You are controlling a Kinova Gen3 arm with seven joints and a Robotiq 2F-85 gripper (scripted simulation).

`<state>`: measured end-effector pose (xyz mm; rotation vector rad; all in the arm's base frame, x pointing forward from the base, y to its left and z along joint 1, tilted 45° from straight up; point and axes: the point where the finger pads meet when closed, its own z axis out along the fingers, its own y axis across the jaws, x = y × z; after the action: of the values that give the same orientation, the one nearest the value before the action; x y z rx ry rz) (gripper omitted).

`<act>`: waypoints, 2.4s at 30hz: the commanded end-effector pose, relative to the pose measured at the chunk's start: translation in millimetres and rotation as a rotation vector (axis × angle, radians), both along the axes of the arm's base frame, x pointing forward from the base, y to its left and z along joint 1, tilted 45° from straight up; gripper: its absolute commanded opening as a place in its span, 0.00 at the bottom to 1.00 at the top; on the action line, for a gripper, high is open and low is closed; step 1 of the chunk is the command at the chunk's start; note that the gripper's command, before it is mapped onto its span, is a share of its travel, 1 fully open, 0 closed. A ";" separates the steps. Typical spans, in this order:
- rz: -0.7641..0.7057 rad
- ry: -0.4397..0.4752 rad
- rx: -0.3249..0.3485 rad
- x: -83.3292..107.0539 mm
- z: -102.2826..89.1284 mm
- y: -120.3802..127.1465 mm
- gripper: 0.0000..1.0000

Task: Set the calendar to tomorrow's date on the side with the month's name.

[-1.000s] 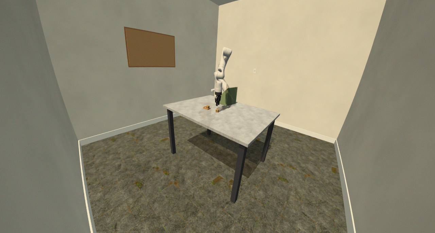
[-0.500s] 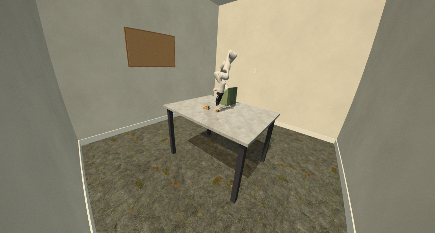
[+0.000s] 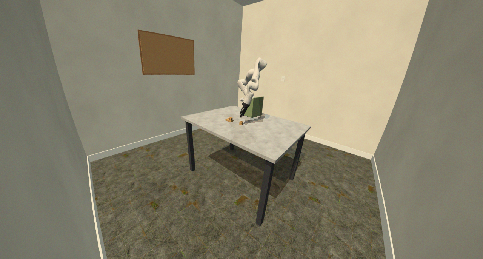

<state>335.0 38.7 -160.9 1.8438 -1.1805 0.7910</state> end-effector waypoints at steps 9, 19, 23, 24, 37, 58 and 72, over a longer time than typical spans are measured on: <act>0.058 -0.036 -0.152 -0.4 -5.0 1.2 0.48; 0.079 -0.058 -0.209 -0.5 -4.7 2.0 0.48; 0.081 -0.059 -0.216 -0.4 -4.9 1.9 0.48; 0.082 -0.061 -0.222 -0.4 -5.0 1.8 0.48; 0.132 -0.104 -0.389 -0.8 -7.4 1.7 0.48; 0.153 -0.126 -0.450 -1.5 -7.6 2.3 0.48; 0.154 -0.126 -0.450 -1.6 -13.3 -3.3 0.48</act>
<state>333.2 36.6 -173.1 1.5364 -0.8536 1.1685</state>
